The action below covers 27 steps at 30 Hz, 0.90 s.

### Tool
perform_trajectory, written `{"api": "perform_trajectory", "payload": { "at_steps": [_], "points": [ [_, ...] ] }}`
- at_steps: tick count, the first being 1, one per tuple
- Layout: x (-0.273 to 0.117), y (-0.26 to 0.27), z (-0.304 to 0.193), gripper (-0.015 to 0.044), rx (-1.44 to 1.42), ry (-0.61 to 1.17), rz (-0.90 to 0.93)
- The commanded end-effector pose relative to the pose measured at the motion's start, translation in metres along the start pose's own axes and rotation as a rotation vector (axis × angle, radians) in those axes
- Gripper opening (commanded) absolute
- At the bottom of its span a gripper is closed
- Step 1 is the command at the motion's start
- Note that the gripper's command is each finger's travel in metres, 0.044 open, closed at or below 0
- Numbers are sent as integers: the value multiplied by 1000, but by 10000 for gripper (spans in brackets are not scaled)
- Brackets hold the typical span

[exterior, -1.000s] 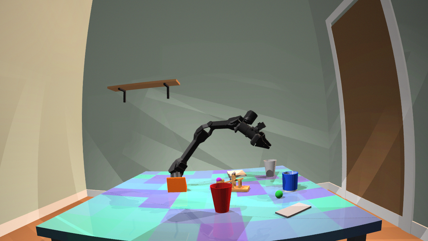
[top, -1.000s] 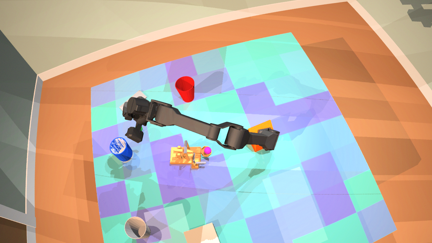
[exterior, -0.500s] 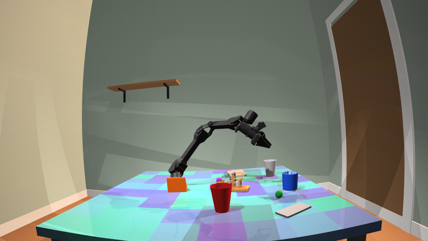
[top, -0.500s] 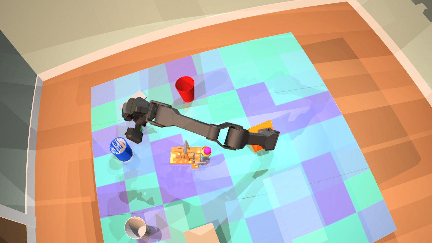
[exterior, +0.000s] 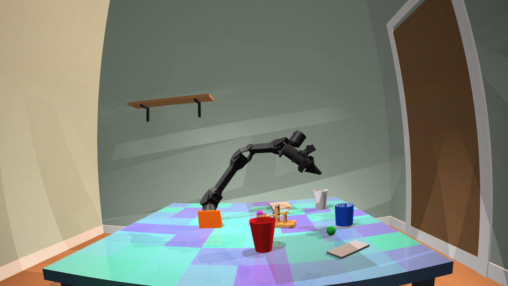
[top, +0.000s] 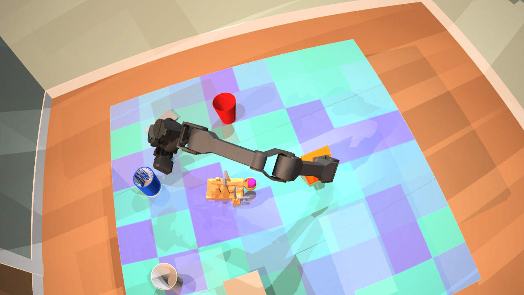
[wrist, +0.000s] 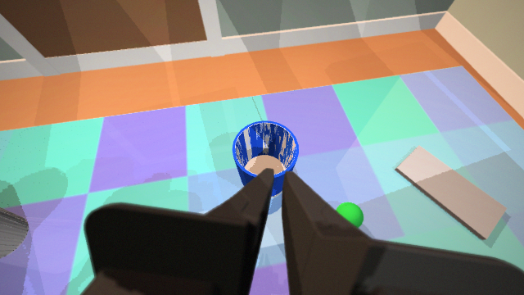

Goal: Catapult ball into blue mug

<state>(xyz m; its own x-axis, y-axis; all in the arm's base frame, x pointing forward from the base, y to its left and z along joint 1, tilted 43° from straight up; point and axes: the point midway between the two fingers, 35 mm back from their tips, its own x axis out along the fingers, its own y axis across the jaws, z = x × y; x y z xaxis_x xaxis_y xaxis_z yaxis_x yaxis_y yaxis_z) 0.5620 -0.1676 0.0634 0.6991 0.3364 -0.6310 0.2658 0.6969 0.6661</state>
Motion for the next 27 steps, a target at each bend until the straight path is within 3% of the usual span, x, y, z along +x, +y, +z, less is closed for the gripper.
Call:
{"api": "perform_trajectory", "payload": {
  "at_steps": [1,9,27],
  "points": [
    [0,1,1,0,2,-1,4],
    [0,2,-2,0,-12,5,-2],
    [-3,32,-70,0,-408,226,-137]
  ]
}}
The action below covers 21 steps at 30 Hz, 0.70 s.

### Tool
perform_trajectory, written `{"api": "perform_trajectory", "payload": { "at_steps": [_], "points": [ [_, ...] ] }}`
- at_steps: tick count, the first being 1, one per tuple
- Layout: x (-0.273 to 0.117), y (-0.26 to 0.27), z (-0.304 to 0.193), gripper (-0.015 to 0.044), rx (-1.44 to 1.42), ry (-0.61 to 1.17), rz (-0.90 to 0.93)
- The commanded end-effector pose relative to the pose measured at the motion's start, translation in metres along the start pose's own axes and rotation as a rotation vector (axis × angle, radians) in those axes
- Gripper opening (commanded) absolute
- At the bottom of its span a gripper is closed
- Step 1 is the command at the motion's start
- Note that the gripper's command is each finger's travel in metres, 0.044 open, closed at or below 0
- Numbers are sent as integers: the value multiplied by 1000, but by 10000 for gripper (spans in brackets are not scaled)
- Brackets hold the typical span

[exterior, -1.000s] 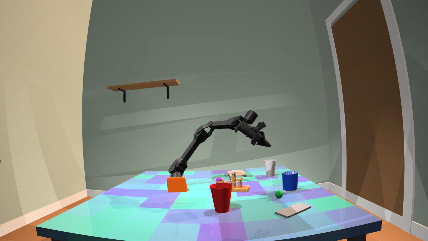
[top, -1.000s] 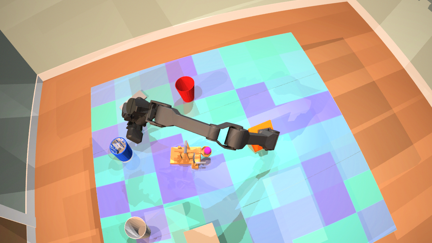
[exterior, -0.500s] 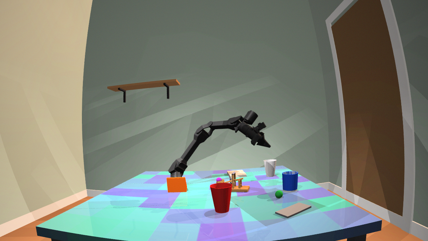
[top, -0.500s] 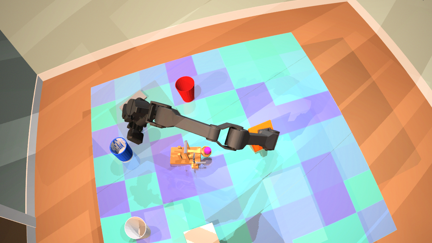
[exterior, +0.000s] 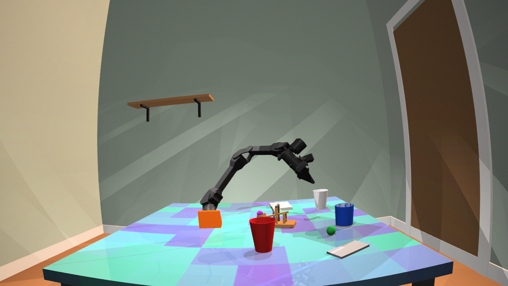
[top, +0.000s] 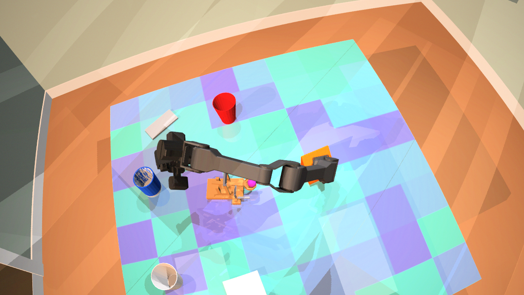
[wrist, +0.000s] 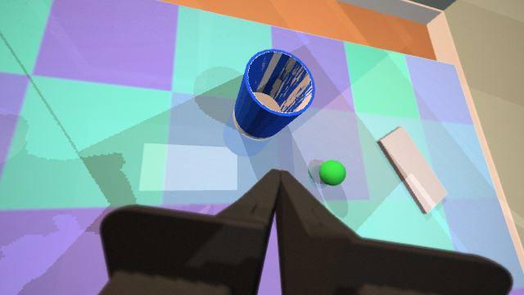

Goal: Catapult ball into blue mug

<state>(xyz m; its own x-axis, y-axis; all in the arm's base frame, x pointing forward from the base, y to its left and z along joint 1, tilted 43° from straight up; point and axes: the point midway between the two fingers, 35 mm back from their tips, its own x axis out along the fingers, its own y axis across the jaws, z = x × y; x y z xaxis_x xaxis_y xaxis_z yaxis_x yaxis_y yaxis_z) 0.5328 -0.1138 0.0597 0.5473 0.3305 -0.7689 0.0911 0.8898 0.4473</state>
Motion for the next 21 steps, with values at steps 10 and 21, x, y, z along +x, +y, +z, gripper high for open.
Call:
{"api": "perform_trajectory", "payload": {
  "at_steps": [10,21],
  "points": [
    [-8,32,-48,0,-328,199,-66],
    [-22,54,-89,0,-609,377,-77]
  ]
}}
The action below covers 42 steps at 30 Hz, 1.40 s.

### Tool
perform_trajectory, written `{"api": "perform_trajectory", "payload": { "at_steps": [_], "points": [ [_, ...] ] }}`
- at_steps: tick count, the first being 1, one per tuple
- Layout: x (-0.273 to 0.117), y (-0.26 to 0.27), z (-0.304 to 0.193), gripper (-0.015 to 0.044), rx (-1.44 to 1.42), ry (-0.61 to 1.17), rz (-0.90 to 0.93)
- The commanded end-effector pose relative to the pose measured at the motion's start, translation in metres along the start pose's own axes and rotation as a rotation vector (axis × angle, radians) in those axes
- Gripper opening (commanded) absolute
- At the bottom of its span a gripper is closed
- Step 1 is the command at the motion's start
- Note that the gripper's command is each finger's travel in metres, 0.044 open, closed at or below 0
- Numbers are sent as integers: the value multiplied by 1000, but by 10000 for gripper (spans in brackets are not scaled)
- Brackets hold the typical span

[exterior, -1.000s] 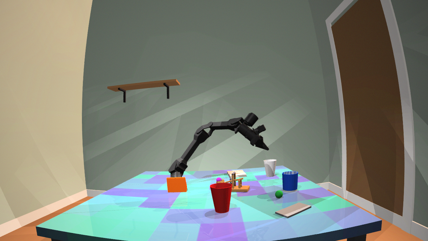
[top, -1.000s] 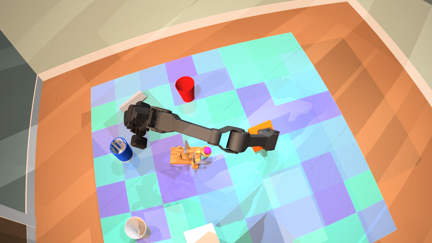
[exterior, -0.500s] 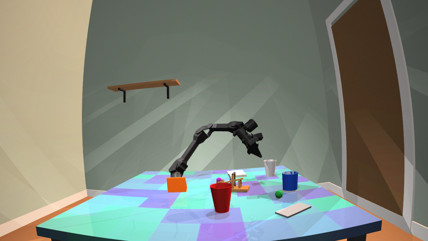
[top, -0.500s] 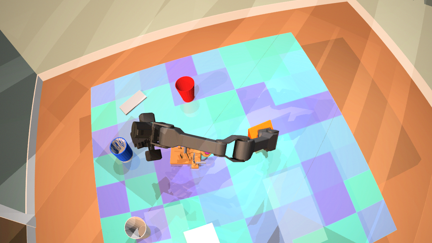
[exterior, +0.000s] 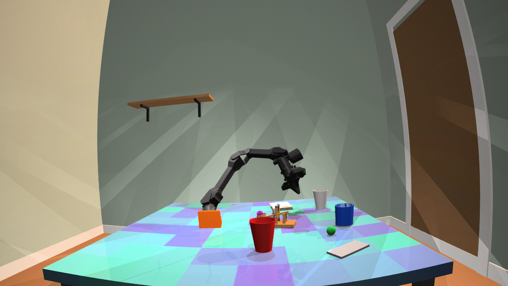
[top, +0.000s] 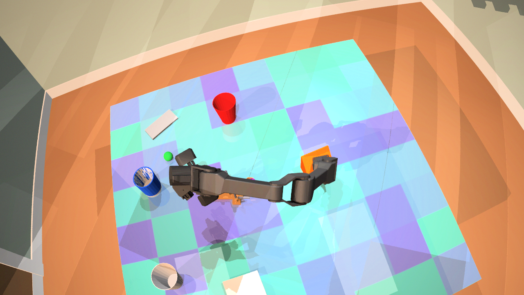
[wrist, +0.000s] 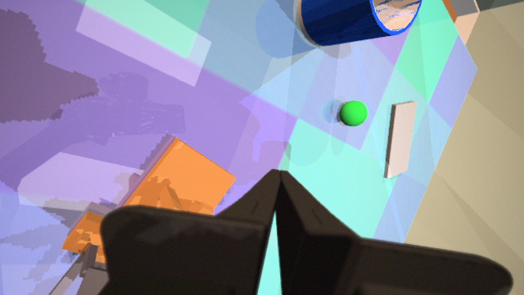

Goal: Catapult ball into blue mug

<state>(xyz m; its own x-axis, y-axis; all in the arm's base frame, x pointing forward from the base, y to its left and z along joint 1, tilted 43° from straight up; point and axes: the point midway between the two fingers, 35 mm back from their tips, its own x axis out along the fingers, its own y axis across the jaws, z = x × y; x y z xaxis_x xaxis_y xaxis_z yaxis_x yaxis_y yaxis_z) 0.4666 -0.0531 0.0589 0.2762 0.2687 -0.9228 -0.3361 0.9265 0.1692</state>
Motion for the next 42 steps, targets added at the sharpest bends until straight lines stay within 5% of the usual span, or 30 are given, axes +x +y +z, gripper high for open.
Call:
{"api": "perform_trajectory", "payload": {
  "at_steps": [1,35,42],
  "points": [
    [-4,16,-14,0,-124,76,-1],
    [-62,115,-113,0,-1079,604,224],
    [-64,117,-115,0,-1098,613,232]
  ]
}}
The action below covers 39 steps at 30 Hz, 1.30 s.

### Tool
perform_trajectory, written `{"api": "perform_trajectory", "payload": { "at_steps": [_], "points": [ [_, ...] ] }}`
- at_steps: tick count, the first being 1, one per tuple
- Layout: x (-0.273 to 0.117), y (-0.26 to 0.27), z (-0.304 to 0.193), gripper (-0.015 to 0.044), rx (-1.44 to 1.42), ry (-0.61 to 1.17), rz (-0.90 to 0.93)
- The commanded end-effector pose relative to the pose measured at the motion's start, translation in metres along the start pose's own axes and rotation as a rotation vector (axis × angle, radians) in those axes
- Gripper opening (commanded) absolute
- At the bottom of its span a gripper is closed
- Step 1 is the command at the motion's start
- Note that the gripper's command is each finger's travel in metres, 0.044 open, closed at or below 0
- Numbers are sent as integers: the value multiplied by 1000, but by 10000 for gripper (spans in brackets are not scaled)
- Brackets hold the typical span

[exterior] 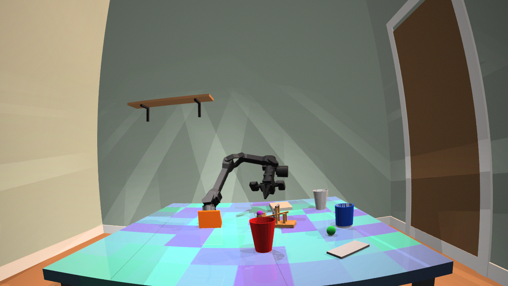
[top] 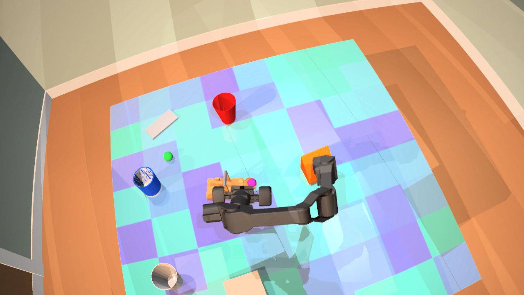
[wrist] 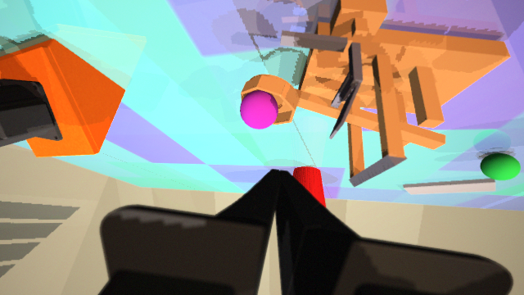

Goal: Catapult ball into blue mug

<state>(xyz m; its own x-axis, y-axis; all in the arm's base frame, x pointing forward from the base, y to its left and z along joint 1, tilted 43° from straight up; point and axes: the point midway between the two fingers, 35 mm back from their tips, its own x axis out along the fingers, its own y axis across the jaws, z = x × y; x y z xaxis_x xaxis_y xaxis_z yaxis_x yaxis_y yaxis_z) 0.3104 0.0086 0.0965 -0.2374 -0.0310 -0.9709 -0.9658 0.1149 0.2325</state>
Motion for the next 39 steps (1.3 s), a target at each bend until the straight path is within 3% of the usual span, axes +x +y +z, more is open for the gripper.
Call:
{"api": "perform_trajectory", "payload": {
  "at_steps": [1,39],
  "points": [
    [0,4,-1,0,-23,13,11],
    [42,2,41,0,-23,10,9]
  ]
}}
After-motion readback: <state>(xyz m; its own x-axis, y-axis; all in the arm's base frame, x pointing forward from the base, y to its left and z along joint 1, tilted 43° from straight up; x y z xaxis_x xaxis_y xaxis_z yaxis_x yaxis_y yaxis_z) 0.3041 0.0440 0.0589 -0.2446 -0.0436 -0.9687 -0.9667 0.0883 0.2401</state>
